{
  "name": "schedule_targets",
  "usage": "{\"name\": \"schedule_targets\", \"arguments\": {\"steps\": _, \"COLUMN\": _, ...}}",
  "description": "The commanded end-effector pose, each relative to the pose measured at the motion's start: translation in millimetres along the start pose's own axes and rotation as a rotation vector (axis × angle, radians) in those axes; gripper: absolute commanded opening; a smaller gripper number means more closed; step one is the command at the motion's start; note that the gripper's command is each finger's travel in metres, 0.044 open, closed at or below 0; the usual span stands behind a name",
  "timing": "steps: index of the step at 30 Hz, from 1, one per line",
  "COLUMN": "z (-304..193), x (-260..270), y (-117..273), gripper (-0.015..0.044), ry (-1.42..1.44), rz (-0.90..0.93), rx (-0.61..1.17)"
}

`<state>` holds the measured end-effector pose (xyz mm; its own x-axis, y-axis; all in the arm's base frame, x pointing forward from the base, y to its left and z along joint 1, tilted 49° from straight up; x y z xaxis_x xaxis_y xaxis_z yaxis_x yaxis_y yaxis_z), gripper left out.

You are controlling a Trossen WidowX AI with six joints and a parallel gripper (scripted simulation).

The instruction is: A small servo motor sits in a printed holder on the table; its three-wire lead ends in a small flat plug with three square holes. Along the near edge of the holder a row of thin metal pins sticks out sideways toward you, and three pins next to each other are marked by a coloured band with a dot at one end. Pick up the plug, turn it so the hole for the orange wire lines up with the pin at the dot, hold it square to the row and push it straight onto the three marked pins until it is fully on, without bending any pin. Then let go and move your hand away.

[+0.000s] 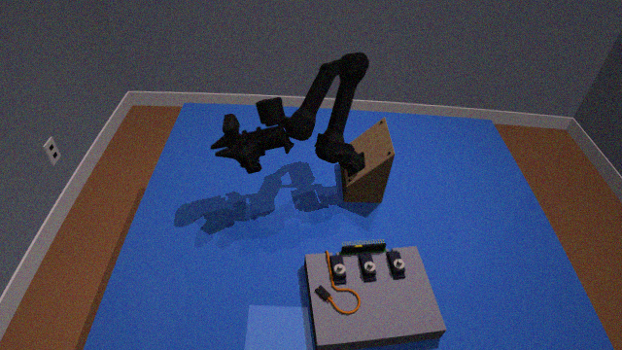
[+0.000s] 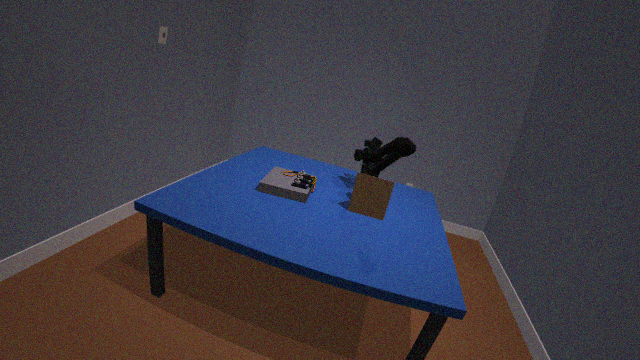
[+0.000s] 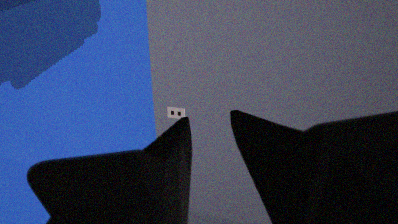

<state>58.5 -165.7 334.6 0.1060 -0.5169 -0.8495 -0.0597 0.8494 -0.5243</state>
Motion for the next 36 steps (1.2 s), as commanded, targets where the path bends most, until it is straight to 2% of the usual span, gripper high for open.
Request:
{"name": "schedule_targets", "arguments": {"steps": 1, "z": 15.4, "x": -1.5, "y": -3.2, "gripper": 0.0115, "ry": -0.118, "rz": 0.020, "rx": -0.075}}
{"name": "schedule_targets", "arguments": {"steps": 19, "z": 83.6, "x": -4.9, "y": -0.6, "gripper": 0.0115, "ry": -0.624, "rz": 0.206, "rx": -0.373}}
{"name": "schedule_targets", "arguments": {"steps": 36, "z": 146.4, "x": -13.8, "y": 21.5, "gripper": 0.0115, "ry": -1.073, "rz": 0.512, "rx": -0.595}}
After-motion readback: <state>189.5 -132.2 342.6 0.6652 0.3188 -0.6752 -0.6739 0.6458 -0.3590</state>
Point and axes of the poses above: the point midway between the two fingers, 35 mm back from their tips, its own y axis back along the fingers, its own x axis across the jaws, z = x × y, the point moved 2 cm from there along y, back along the fingers, and after that the axes turned 11 degrees about -y, right-handed, at the moved point
